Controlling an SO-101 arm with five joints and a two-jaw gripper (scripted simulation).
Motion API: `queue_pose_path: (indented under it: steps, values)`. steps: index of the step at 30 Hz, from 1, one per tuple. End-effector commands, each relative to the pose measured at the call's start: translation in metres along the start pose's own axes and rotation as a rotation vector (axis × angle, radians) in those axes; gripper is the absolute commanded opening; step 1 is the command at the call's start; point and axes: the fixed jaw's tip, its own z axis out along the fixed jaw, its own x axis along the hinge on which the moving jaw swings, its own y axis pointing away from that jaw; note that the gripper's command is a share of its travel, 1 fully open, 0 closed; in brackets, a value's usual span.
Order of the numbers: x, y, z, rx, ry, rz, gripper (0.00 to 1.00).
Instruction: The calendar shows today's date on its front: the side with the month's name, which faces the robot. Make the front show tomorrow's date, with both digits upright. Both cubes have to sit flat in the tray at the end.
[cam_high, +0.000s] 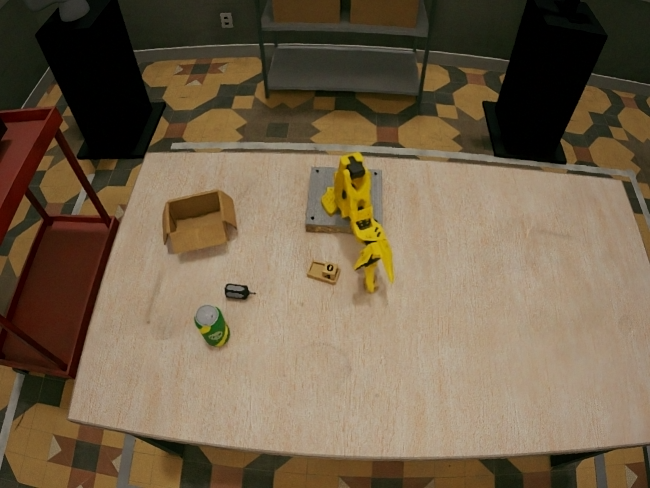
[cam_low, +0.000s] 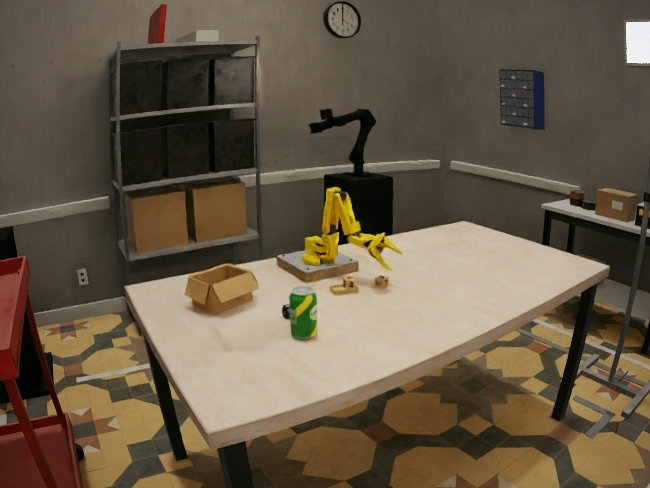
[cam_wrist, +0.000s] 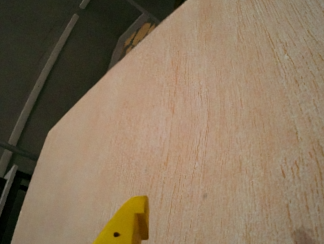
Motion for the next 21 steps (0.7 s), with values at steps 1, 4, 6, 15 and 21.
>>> queue_pose_path:
  steps: [1,4,6,15,21]
  values:
    - [-0.0027,0.0063,0.0084,0.105,0.137,-0.112,0.35]
    - [-0.0034,0.0072,0.0076,0.112,0.15,-0.133,0.35]
    - [-0.0039,0.0079,0.0069,0.117,0.16,-0.147,0.35]
    - [-0.0062,0.0106,0.0022,0.141,0.203,-0.203,0.35]
    - [-0.0074,0.0122,-0.0006,0.159,0.231,-0.238,0.35]
